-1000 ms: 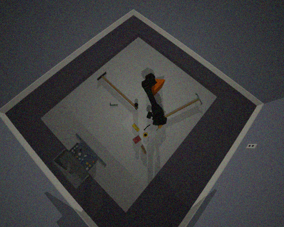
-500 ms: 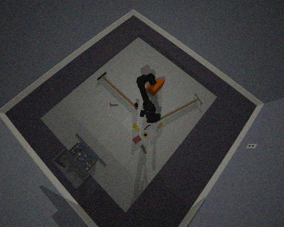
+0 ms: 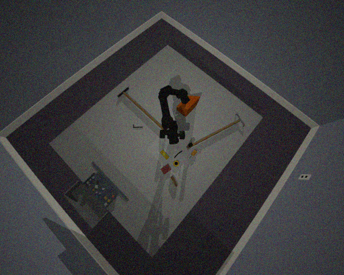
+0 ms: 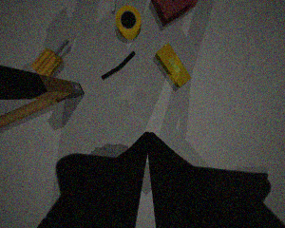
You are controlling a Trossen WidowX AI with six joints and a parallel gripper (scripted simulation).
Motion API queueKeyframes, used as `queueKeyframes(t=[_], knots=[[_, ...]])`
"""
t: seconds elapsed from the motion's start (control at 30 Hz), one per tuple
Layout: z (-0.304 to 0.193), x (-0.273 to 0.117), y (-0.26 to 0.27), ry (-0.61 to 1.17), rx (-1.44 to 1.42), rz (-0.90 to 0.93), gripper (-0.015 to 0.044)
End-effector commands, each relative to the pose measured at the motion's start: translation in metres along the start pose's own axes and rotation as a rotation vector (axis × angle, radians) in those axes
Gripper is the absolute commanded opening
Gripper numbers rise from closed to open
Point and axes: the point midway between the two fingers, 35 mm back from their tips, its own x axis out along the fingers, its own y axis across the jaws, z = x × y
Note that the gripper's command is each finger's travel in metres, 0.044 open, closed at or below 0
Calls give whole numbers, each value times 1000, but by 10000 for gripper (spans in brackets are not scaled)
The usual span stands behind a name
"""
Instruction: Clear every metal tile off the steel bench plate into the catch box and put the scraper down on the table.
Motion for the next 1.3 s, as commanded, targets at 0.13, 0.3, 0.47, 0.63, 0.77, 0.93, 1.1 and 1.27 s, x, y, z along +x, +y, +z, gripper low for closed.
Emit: queueKeyframes(t=[0.13,0.3,0.47,0.63,0.77,0.93,1.1,1.27], knots=[[-21,-10,-38,12,-86,-1,0],[-36,-14,-61,22,-140,3,0],[-52,-19,-82,32,-193,7,0],[-70,-22,-102,42,-247,11,0],[-85,-25,-117,50,-290,15,0],[-105,-29,-134,61,-343,21,0],[-126,-32,-150,71,-397,27,0],[-148,-35,-164,82,-450,34,0]])
